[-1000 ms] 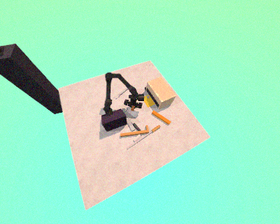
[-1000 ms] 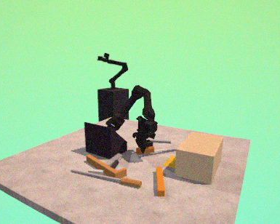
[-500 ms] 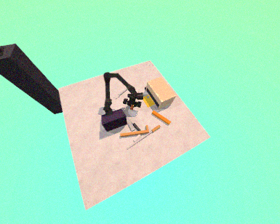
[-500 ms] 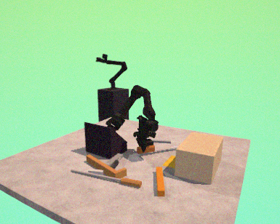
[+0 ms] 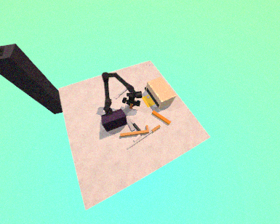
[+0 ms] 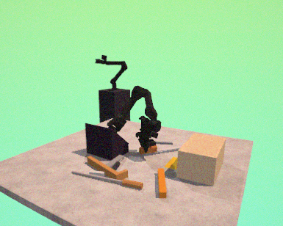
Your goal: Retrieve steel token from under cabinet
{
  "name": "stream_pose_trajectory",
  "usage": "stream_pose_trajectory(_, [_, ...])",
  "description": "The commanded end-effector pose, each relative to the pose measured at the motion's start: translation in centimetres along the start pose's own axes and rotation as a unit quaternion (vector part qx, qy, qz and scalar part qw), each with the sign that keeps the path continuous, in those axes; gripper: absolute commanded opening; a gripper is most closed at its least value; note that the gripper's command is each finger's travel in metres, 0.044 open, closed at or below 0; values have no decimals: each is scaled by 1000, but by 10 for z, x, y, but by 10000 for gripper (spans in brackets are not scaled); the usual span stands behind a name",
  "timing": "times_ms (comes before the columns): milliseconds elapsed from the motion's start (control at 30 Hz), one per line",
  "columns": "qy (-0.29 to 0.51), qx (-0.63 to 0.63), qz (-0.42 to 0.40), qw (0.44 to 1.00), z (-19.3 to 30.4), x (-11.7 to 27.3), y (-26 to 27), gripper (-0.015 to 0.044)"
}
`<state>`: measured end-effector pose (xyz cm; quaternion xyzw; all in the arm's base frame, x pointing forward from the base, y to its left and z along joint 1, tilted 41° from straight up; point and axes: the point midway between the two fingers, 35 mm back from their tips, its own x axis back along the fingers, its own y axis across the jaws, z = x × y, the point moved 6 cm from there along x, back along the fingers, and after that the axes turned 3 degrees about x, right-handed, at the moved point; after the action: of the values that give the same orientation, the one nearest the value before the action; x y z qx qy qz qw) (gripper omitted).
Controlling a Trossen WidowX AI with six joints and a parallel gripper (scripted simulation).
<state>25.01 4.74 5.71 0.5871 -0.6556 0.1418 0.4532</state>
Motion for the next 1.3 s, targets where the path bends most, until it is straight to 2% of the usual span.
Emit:
stream_pose_trajectory(0, [-9,1,4,1000,-5,3,3,0])
stream_pose_trajectory(1267, [-10,1,4,1000,-35,3,34,0])
